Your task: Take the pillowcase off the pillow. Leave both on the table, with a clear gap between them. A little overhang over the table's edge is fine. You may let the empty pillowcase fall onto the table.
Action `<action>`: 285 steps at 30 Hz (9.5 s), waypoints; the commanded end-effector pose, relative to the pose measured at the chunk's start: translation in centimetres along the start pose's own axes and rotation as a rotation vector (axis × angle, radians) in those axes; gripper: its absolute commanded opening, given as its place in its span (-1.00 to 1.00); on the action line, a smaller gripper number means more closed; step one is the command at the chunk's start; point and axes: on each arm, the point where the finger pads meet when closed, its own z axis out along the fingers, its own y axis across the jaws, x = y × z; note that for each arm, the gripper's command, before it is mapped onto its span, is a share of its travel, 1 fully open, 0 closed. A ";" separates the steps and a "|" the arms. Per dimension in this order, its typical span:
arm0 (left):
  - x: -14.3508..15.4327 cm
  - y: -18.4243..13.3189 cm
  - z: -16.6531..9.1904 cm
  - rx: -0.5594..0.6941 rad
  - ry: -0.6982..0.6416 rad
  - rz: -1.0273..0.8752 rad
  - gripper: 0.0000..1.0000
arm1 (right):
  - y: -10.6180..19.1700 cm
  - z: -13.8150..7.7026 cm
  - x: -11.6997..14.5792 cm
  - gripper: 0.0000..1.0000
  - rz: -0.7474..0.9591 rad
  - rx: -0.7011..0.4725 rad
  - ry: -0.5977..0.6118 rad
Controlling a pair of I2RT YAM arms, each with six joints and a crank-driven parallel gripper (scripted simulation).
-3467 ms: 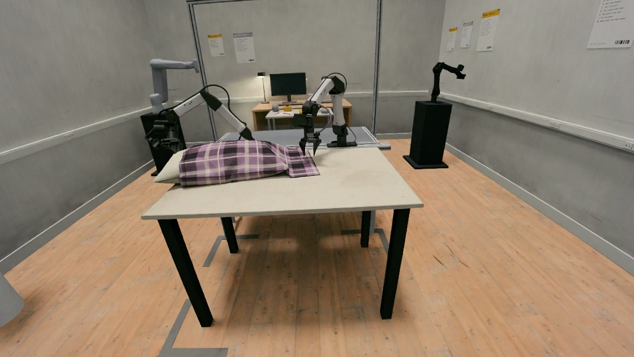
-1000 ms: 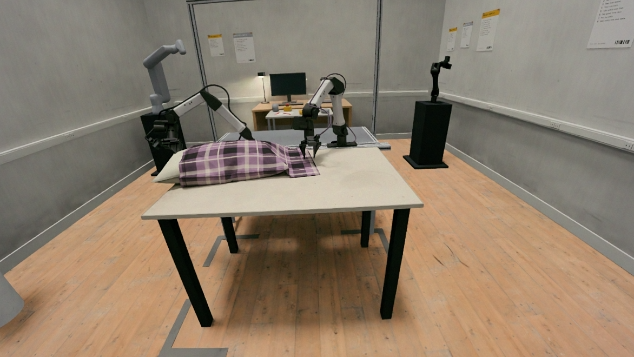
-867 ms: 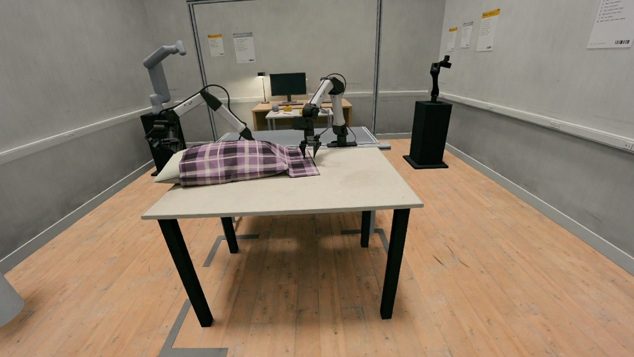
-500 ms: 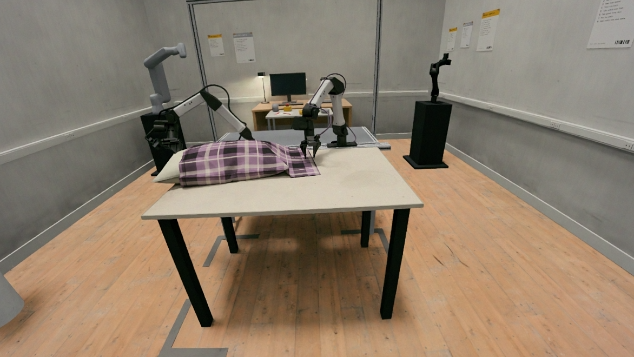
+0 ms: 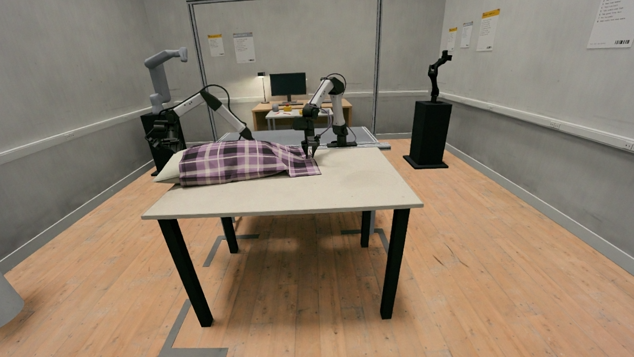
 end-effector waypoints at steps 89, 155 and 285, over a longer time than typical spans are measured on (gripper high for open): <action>-1.5 -0.4 -2.6 0.016 -0.018 -0.006 -0.98 | 0.0 0.6 1.1 -0.98 -0.004 0.011 0.031; -2.6 -0.8 -5.2 0.030 -0.025 -0.012 -0.98 | 0.0 0.6 1.1 -0.98 -0.004 0.011 0.031; -14.3 -7.5 -25.2 0.520 -0.399 0.136 -0.98 | 0.4 0.2 0.0 -0.98 -0.029 0.003 -0.005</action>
